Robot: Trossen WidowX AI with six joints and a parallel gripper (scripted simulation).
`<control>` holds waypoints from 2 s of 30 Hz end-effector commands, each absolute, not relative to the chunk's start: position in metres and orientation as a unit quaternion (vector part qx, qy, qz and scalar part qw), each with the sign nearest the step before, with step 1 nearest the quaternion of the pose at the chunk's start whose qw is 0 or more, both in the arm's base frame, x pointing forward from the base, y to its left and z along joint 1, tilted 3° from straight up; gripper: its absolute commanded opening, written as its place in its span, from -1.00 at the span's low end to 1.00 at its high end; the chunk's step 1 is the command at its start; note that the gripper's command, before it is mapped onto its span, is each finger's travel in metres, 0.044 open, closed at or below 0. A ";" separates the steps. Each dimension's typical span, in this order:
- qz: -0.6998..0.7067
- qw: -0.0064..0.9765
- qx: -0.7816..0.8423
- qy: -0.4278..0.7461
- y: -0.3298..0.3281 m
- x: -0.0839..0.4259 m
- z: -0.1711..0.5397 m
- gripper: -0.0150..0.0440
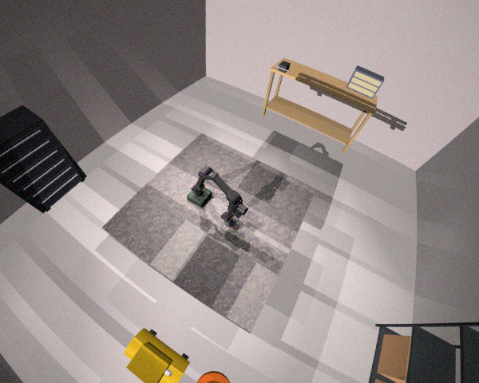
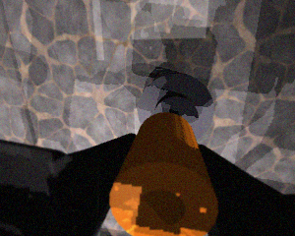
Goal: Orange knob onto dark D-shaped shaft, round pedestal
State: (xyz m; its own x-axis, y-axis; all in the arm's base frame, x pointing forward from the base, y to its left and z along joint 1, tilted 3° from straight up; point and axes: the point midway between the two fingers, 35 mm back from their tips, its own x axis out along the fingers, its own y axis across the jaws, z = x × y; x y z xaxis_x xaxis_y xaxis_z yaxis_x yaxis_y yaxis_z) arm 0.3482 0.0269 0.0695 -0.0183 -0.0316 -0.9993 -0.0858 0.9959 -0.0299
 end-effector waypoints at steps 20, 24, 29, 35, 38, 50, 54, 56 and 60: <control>0.018 0.701 -0.043 0.712 0.017 0.352 0.046 -0.49; 0.018 0.701 -0.043 0.712 0.017 0.351 0.043 -0.49; 0.018 0.701 -0.043 0.712 0.017 0.350 0.043 -0.49; 0.018 0.701 -0.043 0.712 0.017 0.348 0.042 -0.49; 0.018 0.701 -0.043 0.712 0.017 0.348 0.042 -0.49; 0.021 0.700 -0.046 0.712 0.018 0.348 0.047 -0.49; 0.063 0.697 -0.086 0.709 0.018 0.349 0.047 -0.49; 0.089 0.693 -0.112 0.707 0.018 0.350 0.046 -0.49; 0.093 0.692 -0.116 0.706 0.018 0.353 0.046 -0.49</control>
State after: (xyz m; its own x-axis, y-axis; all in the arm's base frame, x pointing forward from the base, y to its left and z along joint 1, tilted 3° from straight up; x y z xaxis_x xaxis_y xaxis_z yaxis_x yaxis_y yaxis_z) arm 0.3493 0.0182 0.0432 -0.0242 -0.0342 -0.9991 -0.2732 0.9616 -0.0263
